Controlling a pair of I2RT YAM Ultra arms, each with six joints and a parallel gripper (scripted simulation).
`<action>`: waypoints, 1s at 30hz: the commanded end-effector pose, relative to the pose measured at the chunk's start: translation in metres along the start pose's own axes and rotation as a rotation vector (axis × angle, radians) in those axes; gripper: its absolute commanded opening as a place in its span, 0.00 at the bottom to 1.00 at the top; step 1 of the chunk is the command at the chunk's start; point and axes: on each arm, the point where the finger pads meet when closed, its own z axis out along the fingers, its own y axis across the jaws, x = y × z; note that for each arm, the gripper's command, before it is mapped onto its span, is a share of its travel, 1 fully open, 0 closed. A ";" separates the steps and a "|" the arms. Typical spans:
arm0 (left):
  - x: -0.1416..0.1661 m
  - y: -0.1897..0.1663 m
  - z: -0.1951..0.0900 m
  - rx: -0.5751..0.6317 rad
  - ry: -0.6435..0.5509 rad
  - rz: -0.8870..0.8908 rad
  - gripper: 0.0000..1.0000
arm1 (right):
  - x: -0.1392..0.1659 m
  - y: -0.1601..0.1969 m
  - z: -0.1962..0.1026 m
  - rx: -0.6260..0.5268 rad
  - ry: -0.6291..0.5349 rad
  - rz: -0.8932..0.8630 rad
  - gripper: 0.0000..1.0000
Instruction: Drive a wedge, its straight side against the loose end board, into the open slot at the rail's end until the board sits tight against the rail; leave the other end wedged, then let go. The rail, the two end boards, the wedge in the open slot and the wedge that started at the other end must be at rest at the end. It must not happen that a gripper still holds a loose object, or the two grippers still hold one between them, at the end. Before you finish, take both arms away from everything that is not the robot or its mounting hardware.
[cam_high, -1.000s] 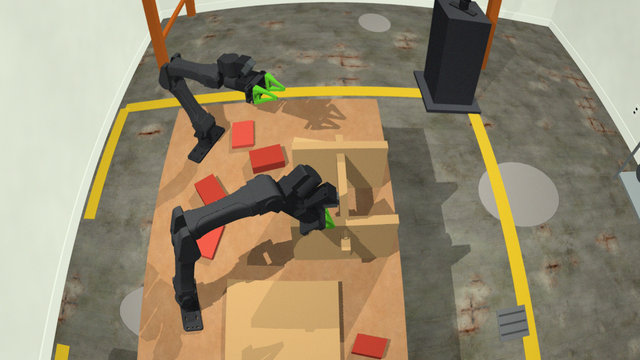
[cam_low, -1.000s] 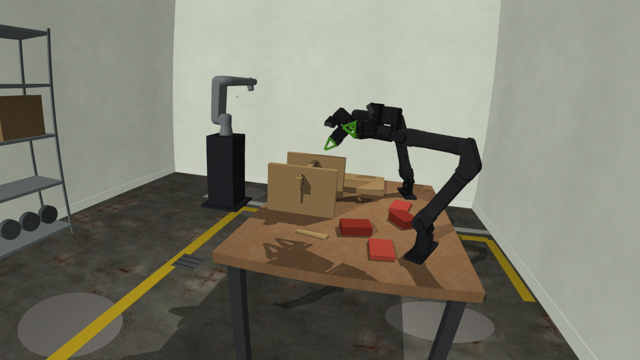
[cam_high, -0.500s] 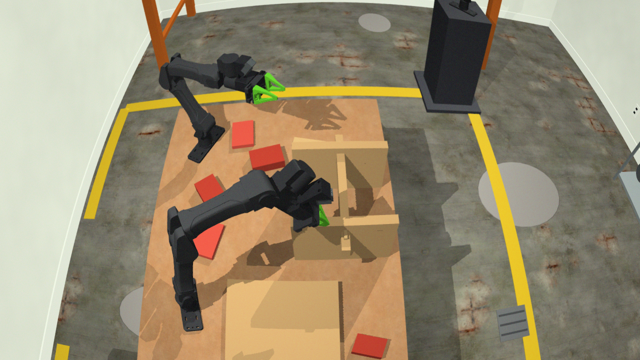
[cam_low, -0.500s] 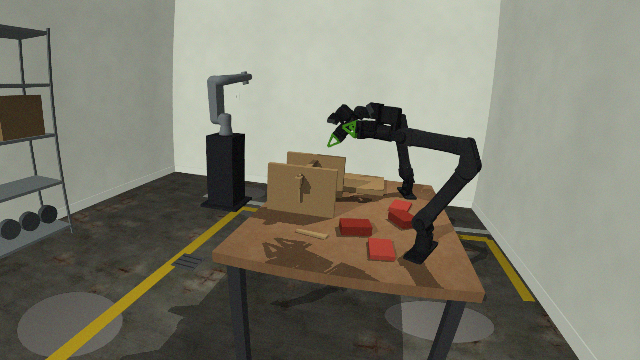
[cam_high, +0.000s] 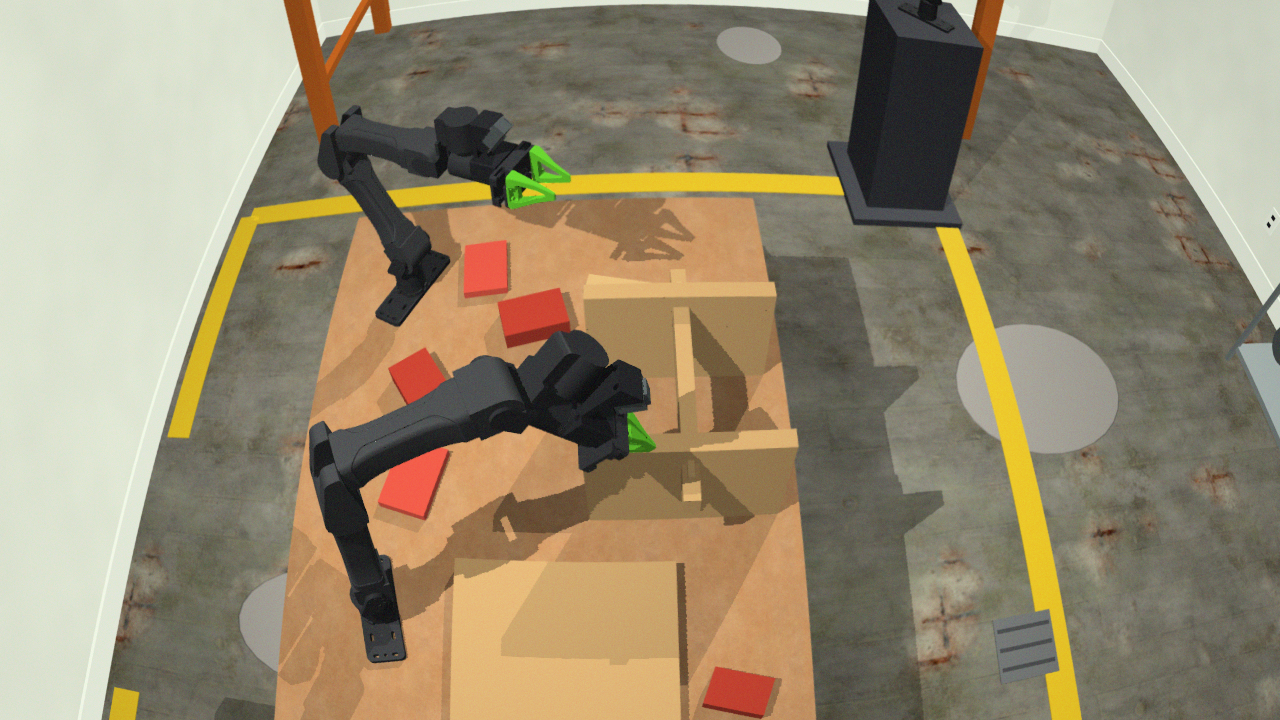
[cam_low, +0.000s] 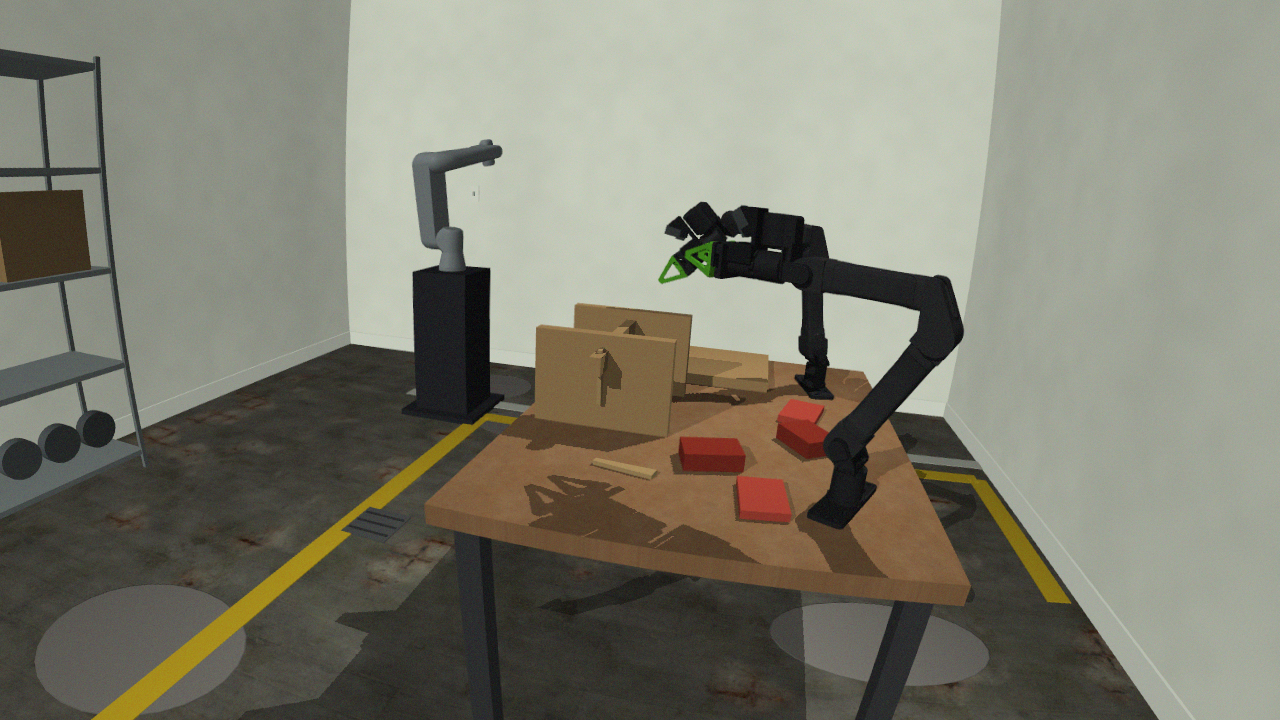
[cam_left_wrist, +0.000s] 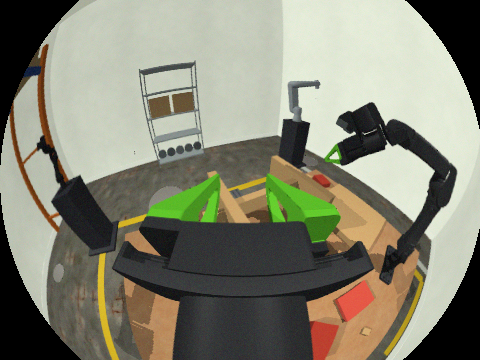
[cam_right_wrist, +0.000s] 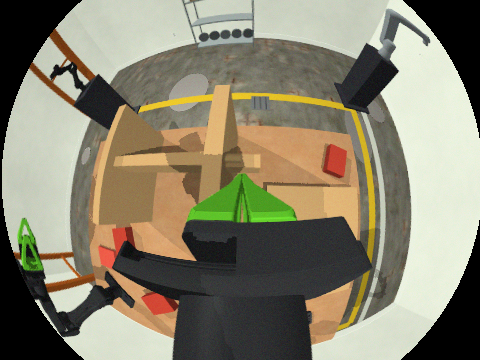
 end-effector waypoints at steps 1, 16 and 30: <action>-0.031 -0.003 -0.005 0.006 -0.075 -0.001 0.46 | -0.035 -0.003 -0.026 -0.096 -0.206 -0.017 0.00; -0.029 -0.004 -0.009 0.008 -0.063 0.002 0.46 | -0.051 -0.043 -0.116 -0.166 -0.637 -0.095 0.00; -0.020 -0.005 -0.011 0.010 -0.047 0.005 0.46 | -0.039 -0.065 -0.157 -0.152 -0.782 -0.097 0.00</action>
